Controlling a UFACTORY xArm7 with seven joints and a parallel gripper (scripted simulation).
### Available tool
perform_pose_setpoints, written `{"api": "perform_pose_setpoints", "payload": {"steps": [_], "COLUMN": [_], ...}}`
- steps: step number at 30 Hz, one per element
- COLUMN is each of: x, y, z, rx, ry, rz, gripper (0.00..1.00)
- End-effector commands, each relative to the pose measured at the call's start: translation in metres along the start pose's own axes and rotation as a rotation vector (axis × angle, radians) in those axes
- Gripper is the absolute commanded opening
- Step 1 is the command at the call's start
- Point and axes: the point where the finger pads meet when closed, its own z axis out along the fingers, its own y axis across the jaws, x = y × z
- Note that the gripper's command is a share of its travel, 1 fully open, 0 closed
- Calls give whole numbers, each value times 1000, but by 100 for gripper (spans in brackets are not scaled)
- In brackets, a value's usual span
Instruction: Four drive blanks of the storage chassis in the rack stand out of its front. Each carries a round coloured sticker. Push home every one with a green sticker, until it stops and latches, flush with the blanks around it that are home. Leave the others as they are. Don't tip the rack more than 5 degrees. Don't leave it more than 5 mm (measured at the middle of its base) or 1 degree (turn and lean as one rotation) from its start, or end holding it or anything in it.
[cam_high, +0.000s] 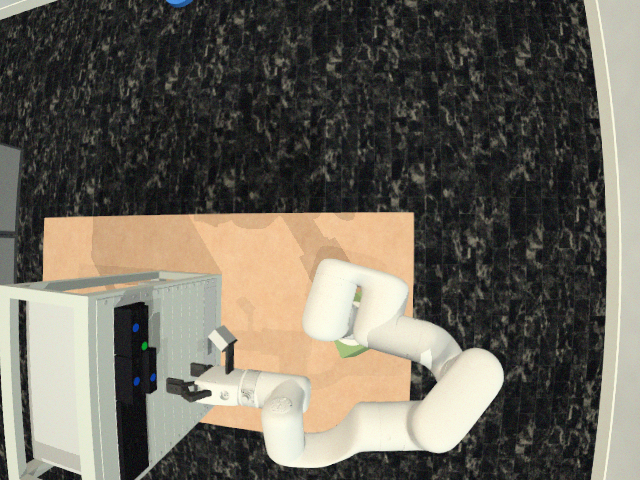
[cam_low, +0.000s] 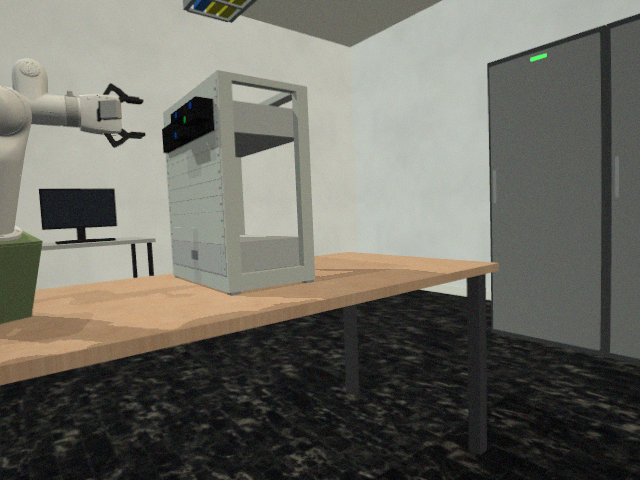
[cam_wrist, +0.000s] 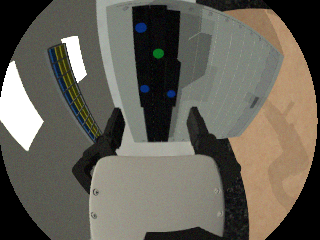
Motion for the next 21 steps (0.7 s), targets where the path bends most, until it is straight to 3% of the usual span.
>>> {"api": "perform_pose_setpoints", "payload": {"steps": [1,8,21], "x": [-15,-23,-24], "y": [0,1,1], "z": [32,50,53], "rx": [-2,-2,-2], "ry": [-5,-5,-5], "rz": [-3,-3,-3], "gripper": [100,100,100]}}
